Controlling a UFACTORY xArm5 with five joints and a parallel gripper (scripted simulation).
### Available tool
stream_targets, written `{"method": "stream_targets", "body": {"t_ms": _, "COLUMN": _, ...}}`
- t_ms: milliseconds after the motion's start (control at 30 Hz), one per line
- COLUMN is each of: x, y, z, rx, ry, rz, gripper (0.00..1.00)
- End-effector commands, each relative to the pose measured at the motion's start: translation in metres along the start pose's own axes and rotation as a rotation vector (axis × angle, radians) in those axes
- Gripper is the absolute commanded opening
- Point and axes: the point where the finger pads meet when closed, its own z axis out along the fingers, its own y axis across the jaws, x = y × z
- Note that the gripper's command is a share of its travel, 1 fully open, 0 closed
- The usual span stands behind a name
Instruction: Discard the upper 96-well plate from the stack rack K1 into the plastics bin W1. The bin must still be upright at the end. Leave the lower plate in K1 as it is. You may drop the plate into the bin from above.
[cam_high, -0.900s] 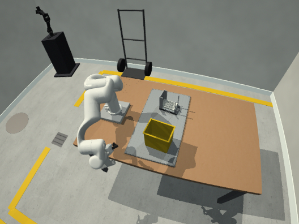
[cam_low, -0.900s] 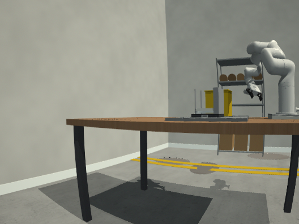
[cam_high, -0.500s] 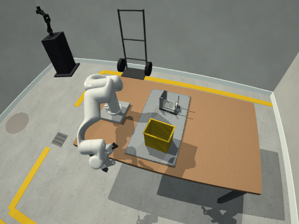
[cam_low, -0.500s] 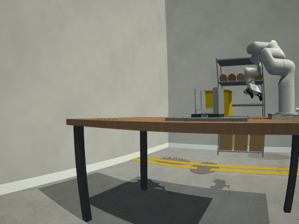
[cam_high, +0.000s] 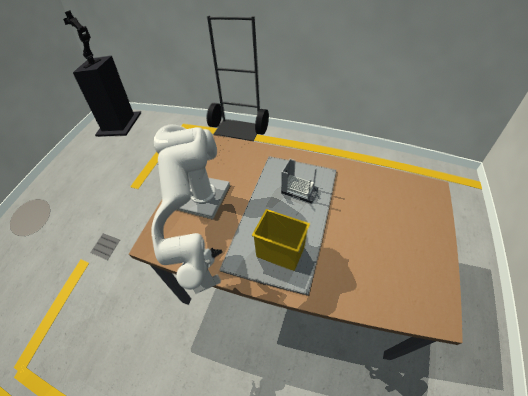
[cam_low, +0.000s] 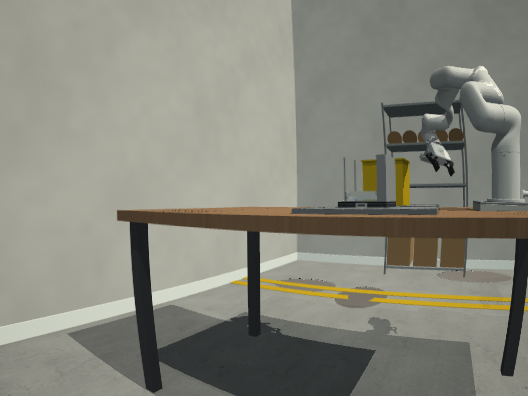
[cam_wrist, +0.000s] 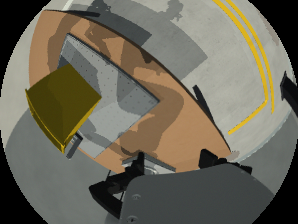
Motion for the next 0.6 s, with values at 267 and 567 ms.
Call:
{"method": "stream_targets", "body": {"t_ms": 267, "x": 0.001, "y": -0.036, "z": -0.01, "rx": -0.109, "ry": 0.052, "rz": -0.075, "gripper": 1.0}}
{"method": "stream_targets", "body": {"t_ms": 567, "x": 0.001, "y": -0.096, "z": -0.014, "rx": -0.156, "ry": 0.095, "rz": -0.131, "gripper": 1.0}}
